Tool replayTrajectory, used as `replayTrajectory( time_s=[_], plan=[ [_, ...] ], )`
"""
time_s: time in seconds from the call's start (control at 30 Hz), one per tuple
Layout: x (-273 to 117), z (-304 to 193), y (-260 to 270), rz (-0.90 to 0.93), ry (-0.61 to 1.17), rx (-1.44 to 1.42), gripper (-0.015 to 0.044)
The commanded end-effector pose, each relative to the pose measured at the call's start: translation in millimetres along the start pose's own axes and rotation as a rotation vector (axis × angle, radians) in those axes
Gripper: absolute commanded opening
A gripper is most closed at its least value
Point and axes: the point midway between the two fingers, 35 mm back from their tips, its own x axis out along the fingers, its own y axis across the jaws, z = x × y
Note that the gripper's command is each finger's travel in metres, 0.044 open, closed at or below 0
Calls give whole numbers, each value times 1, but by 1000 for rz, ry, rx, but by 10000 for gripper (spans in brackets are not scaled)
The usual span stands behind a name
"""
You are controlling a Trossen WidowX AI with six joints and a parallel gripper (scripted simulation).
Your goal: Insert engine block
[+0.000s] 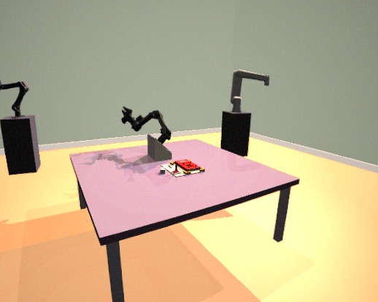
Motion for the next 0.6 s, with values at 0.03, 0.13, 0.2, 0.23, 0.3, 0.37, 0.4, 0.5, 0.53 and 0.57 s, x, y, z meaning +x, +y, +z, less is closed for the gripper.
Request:
replayTrajectory(
  time_s=[0.03,0.13,0.2,0.23,0.3,0.37,0.4,0.5,0.53,0.57],
  plan=[
    [1,0,-1,-1,-1,3,440],
    [11,4,-14,-18,-17,49,440],
    [19,8,-24,-31,-33,92,440],
    [22,11,-27,-35,-42,116,440],
    [29,16,-35,-45,-60,165,440],
    [35,22,-43,-49,-79,217,440],
    [39,26,-47,-49,-90,249,440],
    [49,38,-61,-48,-127,347,440],
    [52,42,-66,-47,-140,379,440],
    [56,46,-71,-46,-152,411,440]
  ],
)
